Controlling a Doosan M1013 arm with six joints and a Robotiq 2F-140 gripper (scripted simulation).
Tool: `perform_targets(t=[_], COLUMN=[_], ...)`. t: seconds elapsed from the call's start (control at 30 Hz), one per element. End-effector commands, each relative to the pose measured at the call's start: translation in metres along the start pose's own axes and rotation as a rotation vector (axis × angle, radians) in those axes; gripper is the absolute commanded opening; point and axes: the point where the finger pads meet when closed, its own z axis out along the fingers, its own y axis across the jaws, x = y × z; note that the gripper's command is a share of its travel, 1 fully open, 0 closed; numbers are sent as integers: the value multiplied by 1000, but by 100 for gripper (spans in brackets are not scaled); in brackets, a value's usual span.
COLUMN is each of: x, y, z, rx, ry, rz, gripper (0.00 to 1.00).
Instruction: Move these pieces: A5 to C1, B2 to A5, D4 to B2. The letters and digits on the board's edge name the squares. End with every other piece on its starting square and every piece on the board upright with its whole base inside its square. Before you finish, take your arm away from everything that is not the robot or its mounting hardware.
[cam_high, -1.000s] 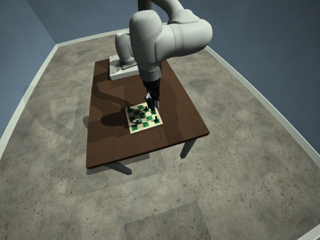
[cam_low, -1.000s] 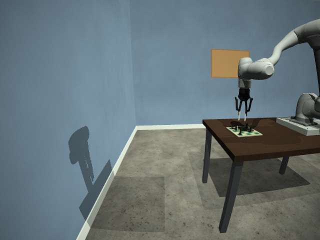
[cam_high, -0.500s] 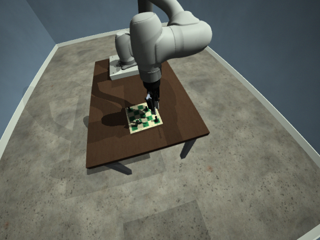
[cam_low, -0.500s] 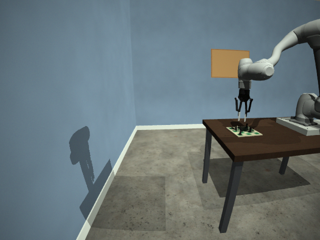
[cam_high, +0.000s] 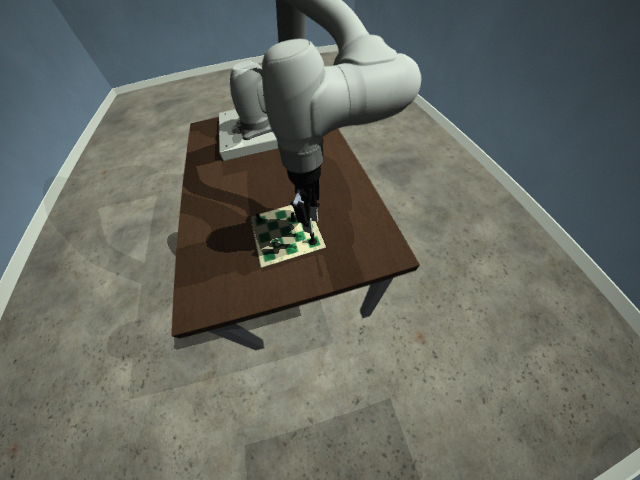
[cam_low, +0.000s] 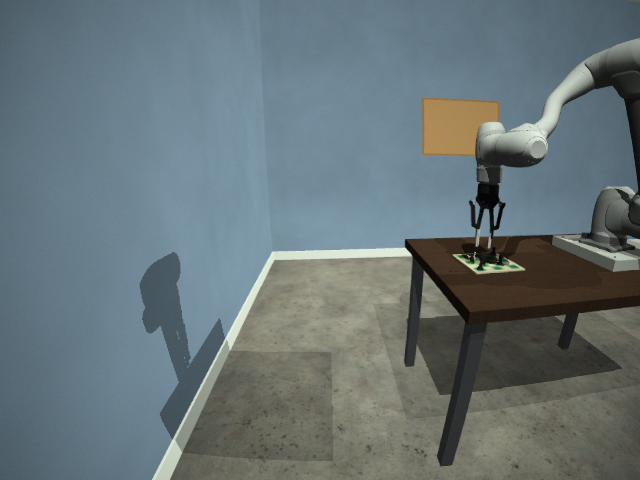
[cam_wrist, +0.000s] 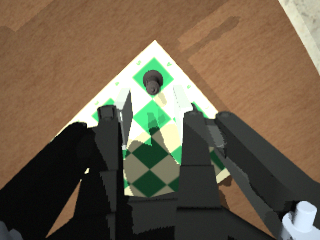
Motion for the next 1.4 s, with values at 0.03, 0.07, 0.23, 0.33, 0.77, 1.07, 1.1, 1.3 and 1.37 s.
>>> perform_targets(t=[0.03,0.07,0.23,0.33,0.77,1.07,1.1,1.3,1.37], x=[0,0,0,0,0,0,0,0,0], y=[0,0,0,0,0,0,0,0,0], z=[3,5,13,17,27,28,28,28,28], rx=[0,0,0,0,0,0,0,0,0], ry=[0,0,0,0,0,0,0,0,0], rz=[0,0,0,0,0,0,0,0,0], gripper=[25,25,25,25,25,25,25,25,25])
